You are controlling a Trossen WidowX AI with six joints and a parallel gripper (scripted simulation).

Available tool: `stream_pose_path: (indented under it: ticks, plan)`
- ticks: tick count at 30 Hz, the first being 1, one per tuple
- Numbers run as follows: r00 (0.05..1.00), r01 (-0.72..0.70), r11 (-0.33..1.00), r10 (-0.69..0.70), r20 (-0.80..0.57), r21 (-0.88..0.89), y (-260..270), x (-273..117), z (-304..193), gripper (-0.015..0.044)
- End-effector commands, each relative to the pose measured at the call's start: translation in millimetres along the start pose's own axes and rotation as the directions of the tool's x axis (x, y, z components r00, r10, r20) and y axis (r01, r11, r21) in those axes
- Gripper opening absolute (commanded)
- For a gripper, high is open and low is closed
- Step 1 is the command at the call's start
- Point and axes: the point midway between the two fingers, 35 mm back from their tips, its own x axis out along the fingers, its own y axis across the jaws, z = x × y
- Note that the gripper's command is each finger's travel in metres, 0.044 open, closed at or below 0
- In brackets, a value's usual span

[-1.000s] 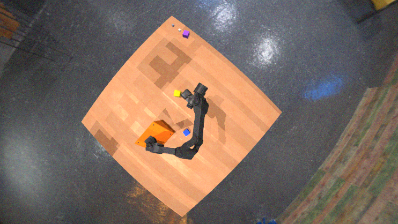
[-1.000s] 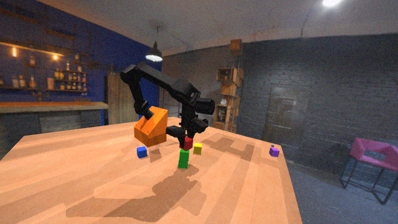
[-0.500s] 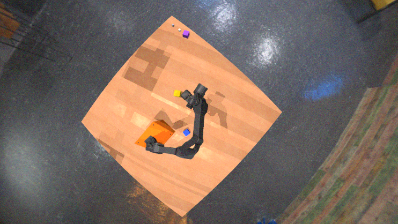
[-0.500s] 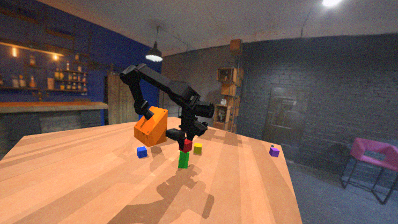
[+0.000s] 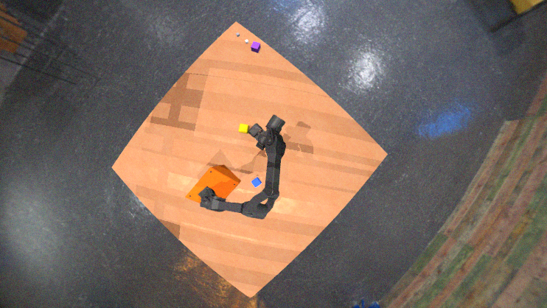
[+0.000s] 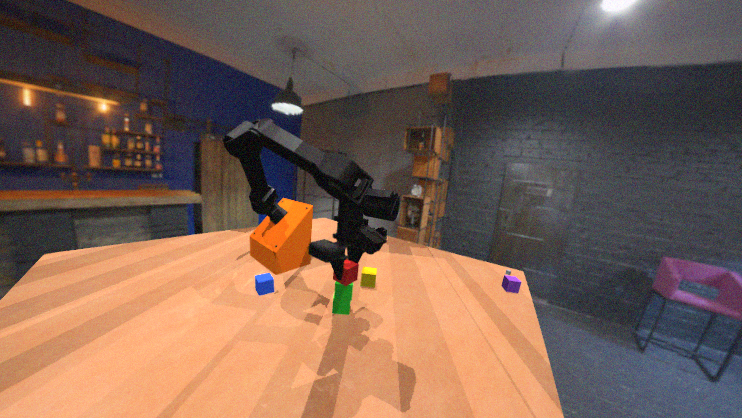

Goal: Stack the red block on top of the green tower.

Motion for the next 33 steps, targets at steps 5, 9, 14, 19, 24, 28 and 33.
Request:
stream_pose_path:
  ticks: [5, 9, 14, 19, 24, 28, 33]
  plan:
    - [1.000, 0.000, 1.000, 0.000, 0.001, 0.002, -0.1, 0.2, 0.3, 0.0157]
    - [1.000, 0.000, 1.000, 0.000, 0.001, 0.002, -0.1, 0.2, 0.3, 0.0263]
    - [1.000, 0.000, 1.000, 0.000, 0.001, 0.002, -0.1, 0.2, 0.3, 0.0394]
    - [1.000, 0.000, 1.000, 0.000, 0.001, 0.002, -0.1, 0.2, 0.3, 0.0440]
    - [1.000, 0.000, 1.000, 0.000, 0.001, 0.002, -0.1, 0.2, 0.3, 0.0440]
    - [1.000, 0.000, 1.000, 0.000, 0.001, 0.002, -0.1, 0.2, 0.3, 0.0440]
    - [1.000, 0.000, 1.000, 0.000, 0.001, 0.002, -0.1, 0.2, 0.3, 0.0440]
